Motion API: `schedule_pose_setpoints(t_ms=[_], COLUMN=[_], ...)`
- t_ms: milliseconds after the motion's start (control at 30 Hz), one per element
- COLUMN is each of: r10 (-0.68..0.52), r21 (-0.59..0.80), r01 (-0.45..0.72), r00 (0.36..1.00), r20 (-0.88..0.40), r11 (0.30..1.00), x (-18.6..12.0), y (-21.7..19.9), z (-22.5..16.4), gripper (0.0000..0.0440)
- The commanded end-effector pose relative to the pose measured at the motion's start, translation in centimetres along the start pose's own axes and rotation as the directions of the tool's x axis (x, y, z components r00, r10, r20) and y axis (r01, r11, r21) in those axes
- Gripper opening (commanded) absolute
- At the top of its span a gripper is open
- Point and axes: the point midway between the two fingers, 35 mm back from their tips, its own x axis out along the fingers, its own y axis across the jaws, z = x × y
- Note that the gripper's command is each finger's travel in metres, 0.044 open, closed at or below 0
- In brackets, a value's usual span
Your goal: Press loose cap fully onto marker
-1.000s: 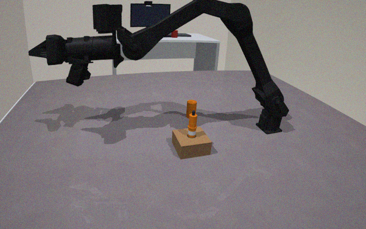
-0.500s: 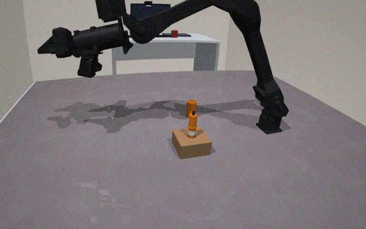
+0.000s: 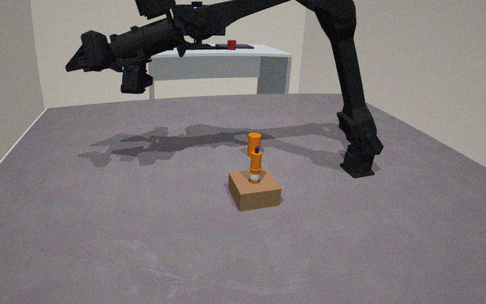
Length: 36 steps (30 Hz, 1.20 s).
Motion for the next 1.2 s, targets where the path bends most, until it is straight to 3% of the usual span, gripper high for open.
schedule_pose_setpoints(t_ms=[0,1167], r10=[0.017,0.166], r21=[0.010,0.035], r01=[-0.017,-0.189], r00=[1.000,0.927], r20=[0.019,0.336], r11=[1.000,0.981], x=[-0.8,-7.7], y=[0.3,4.0], z=[-0.2,3.3], gripper=[0.0320,0.0321])
